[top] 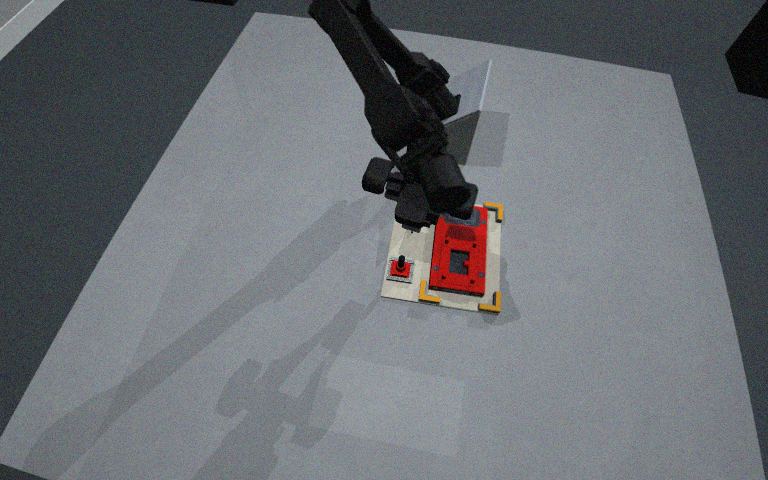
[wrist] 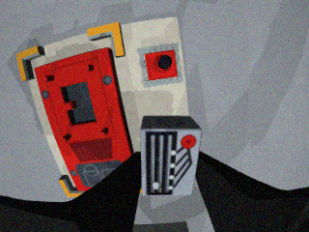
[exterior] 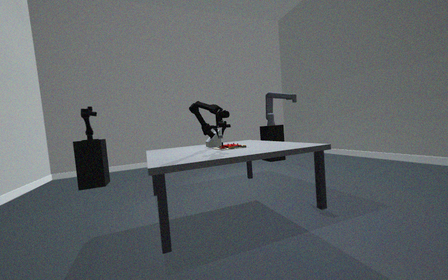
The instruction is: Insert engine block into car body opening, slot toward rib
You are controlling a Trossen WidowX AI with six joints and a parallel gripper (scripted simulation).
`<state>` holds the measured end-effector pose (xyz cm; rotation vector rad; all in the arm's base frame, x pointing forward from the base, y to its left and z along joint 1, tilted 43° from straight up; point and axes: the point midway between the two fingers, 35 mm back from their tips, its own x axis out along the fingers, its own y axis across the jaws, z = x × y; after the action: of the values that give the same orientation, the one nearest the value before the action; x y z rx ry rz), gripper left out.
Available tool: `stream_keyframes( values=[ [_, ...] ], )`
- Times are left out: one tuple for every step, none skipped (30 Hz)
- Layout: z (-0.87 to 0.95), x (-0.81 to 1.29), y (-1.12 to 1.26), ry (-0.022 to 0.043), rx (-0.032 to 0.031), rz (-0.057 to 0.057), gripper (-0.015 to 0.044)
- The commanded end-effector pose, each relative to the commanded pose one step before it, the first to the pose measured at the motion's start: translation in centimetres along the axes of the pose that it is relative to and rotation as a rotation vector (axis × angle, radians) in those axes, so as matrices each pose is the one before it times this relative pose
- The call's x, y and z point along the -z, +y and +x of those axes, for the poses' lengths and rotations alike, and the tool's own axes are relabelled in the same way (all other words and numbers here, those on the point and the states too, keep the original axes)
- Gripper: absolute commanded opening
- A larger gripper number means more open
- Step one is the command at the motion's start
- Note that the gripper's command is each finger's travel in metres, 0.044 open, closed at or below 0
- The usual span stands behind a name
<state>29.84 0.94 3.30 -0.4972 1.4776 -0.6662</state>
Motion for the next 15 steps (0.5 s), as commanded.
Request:
stream_keyframes(
  values=[
    [0.206, -0.459, 1.151, -0.00415, -0.00844, -0.0171, 0.0],
    [0.109, -0.089, 0.27, -0.00006, -0.00007, -0.0045, 0.0],
    [0.111, -0.088, 0.271, -0.00006, -0.00006, -0.0045, 0.0],
    [0.113, -0.087, 0.271, -0.00006, -0.00006, -0.0045, 0.0],
    [0.114, -0.085, 0.271, -0.00006, -0.00005, -0.0045, 0.0],
    [0.116, -0.084, 0.272, -0.00006, -0.00005, -0.0045, 0.0],
    [0.108, -0.07, 0.277, -0.00023, -0.00072, -0.0047, 0.0],
    [0.11, -0.069, 0.277, -0.00023, -0.00072, -0.0047, 0.0],
    [0.111, -0.068, 0.277, -0.00023, -0.00072, -0.0047, 0.0],
    [0.113, -0.067, 0.277, -0.00022, -0.00069, -0.0047, 0.0],
    [0.116, -0.068, 0.274, -0.00018, -0.00055, -0.0046, 0.0],
    [0.118, -0.067, 0.274, -0.00018, -0.00052, -0.0046, 0.0],
    [0.121, -0.067, 0.271, -0.00014, -0.00039, -0.0045, 0.0],
    [0.122, -0.066, 0.271, -0.00014, -0.00038, -0.0045, 0.0],
    [0.124, -0.065, 0.271, -0.00014, -0.00037, -0.0045, 0.0]
  ],
)
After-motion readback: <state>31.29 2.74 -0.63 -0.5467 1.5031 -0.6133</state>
